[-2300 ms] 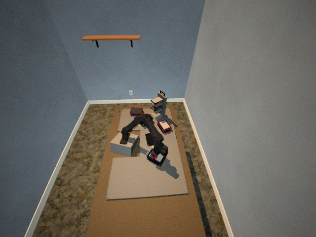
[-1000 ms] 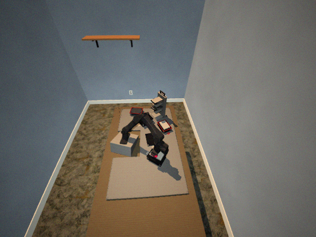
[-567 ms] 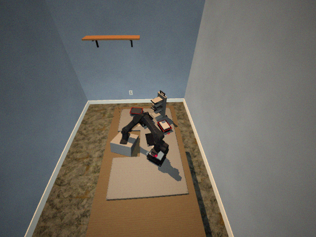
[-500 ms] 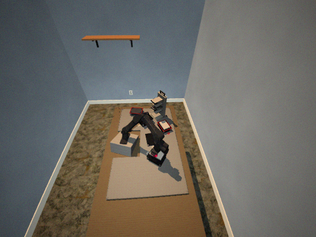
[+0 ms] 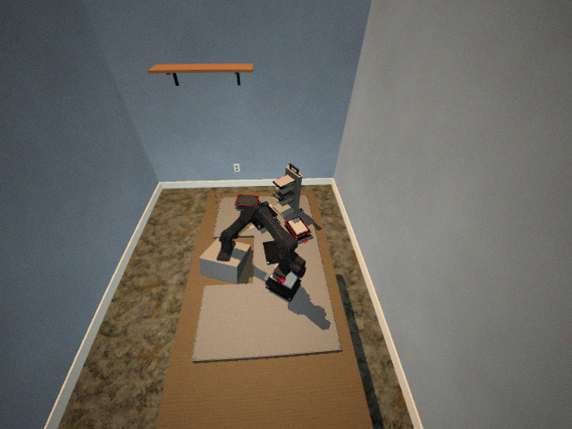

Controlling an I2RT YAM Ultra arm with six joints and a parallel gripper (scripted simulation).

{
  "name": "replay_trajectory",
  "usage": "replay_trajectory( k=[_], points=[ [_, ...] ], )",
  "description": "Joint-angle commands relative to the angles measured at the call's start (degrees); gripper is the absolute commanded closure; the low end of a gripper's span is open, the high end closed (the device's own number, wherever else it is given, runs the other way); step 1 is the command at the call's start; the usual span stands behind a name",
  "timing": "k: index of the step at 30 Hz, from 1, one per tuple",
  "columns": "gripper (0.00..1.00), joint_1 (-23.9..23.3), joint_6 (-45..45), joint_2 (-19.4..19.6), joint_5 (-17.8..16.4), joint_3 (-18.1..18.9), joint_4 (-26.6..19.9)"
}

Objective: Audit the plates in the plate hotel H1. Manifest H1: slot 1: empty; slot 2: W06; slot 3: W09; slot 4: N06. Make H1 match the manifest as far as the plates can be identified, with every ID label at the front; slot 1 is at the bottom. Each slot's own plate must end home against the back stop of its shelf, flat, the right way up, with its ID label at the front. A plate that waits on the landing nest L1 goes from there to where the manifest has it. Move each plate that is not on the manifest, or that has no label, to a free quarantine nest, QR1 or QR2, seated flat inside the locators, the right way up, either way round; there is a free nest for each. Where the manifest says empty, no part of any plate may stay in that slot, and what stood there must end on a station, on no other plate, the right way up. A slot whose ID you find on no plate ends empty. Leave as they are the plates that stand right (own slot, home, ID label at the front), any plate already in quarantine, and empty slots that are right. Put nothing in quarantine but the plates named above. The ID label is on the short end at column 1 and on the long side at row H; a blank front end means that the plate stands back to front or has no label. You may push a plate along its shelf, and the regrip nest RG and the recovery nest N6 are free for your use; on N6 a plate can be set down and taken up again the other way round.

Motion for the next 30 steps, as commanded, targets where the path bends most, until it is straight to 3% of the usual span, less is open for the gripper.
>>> replay_trajectory(
  k=[1,9,30],
  points=[
    [0.14,-1.28,-0.55,-1.89,0.24,2.13,-1.74],
    [0.14,-1.54,-0.83,-1.99,0.24,3.29,-3.09],
    [0.14,-3.68,-3.0,-0.46,0.64,14.55,-14.69]
  ],
)
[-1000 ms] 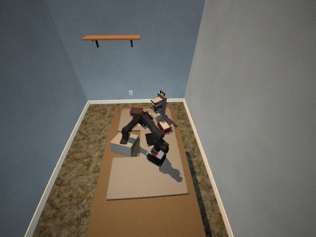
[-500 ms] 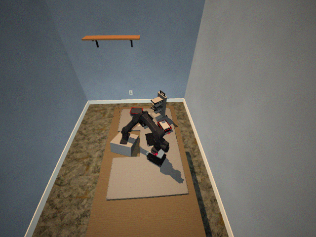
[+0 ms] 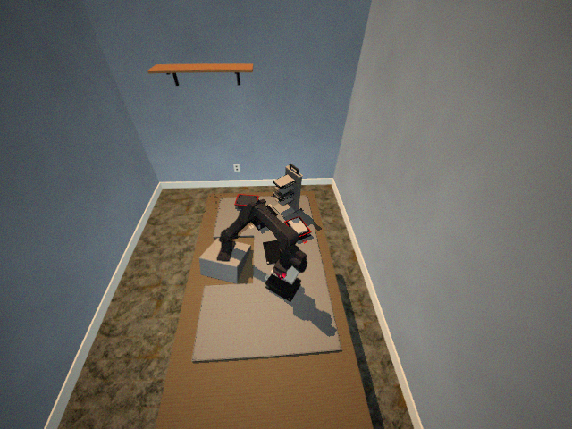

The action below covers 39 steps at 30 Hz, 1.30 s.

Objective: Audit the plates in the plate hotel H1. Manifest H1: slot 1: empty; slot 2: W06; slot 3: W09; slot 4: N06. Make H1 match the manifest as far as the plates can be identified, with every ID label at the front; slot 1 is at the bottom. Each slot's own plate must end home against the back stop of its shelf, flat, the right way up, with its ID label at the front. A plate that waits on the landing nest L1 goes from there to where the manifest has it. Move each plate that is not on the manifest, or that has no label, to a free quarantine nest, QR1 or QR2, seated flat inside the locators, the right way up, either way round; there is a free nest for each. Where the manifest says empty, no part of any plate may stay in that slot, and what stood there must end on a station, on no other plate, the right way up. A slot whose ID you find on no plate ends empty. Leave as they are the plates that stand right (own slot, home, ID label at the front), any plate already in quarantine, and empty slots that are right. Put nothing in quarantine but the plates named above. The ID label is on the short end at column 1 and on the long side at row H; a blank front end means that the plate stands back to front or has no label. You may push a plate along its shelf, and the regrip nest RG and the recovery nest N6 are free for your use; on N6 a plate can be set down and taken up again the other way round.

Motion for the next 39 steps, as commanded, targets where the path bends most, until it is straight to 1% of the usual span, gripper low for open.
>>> replay_trajectory(
  k=[1,9,10,12,13,14,16,17,27,39],
  points=[
    [0.14,-1.45,-0.86,-0.2,0.23,3.49,-3.61],
    [0.14,-2.33,-1.75,1.26,0.4,9.76,-8.99],
    [0.14,-2.44,-1.87,1.58,0.43,10.65,-9.01],
    [0.14,-2.44,-1.87,1.58,0.43,10.65,-9.01],
    [0.14,-2.54,-2.01,0.99,0.43,11.71,-9.2],
    [0.14,-2.66,-2.12,2.03,0.43,12.52,-9.18],
    [0.14,-2.87,-2.34,2.34,0.5,14.18,-9.14],
    [0.14,-2.28,-1.54,-0.2,0.22,10.26,-9.62],
    [0.14,-3.45,-1.43,-3.36,0.1,11.13,-9.62],
    [0.14,-3.5,-1.44,-3.46,0.09,11.17,-9.62]
  ],
)
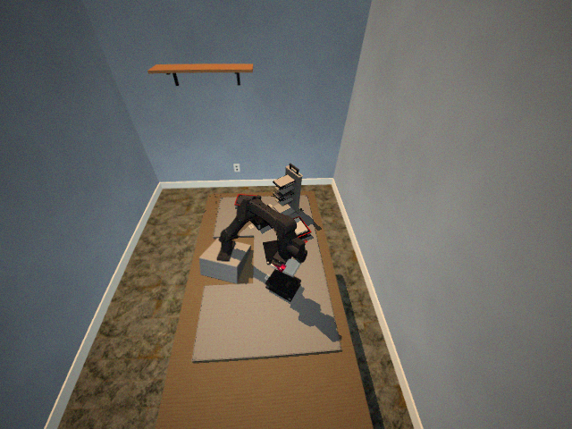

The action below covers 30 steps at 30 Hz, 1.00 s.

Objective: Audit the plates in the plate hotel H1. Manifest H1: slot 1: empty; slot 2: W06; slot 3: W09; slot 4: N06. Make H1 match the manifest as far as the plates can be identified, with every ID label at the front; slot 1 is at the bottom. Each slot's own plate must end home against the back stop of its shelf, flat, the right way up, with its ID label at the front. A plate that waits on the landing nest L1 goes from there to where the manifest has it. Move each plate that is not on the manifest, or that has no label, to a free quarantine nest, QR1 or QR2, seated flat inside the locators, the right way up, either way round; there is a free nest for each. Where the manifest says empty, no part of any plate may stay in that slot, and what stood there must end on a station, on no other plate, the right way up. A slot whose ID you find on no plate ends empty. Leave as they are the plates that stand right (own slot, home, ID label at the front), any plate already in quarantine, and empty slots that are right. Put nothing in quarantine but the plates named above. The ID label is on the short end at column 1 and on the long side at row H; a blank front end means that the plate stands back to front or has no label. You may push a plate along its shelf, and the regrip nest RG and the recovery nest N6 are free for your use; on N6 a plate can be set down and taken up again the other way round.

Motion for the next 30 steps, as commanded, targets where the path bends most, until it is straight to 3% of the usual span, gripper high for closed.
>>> replay_trajectory(
  k=[1,14,30],
  points=[
    [0.14,-0.99,0.18,-1.21,-0.19,0.39,-0.59],
    [0.14,-0.99,0.18,-1.21,-0.19,0.39,-0.59],
    [0.14,4.24,-7.77,-5.52,-1.09,-2.91,-0.59]
  ],
)
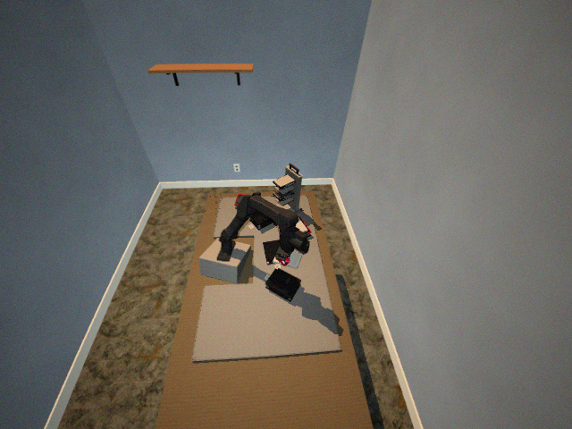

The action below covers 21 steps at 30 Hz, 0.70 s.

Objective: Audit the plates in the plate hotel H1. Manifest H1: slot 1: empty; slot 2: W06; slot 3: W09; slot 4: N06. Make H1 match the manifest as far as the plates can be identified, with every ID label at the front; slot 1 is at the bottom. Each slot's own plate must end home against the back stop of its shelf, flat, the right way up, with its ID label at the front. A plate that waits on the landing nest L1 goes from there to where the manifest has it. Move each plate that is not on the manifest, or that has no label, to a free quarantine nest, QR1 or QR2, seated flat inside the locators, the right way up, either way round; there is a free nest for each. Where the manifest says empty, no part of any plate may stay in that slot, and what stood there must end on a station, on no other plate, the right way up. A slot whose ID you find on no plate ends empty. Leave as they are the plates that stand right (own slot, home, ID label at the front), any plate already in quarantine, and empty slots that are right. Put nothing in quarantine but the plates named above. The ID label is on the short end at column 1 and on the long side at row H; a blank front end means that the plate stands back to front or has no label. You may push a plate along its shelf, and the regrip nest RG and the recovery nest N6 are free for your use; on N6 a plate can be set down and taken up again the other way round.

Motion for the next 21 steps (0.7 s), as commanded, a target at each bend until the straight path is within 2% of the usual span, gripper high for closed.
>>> replay_trajectory(
  k=[1,4,21],
  points=[
    [0.14,0.94,-2.9,-2.33,-0.66,-0.93,-0.49],
    [0.14,2.13,-4.24,-3.17,-0.83,-1.46,-0.49],
    [0.14,8.43,2.19,-6.81,-1.51,-3.01,-0.49]
  ],
)
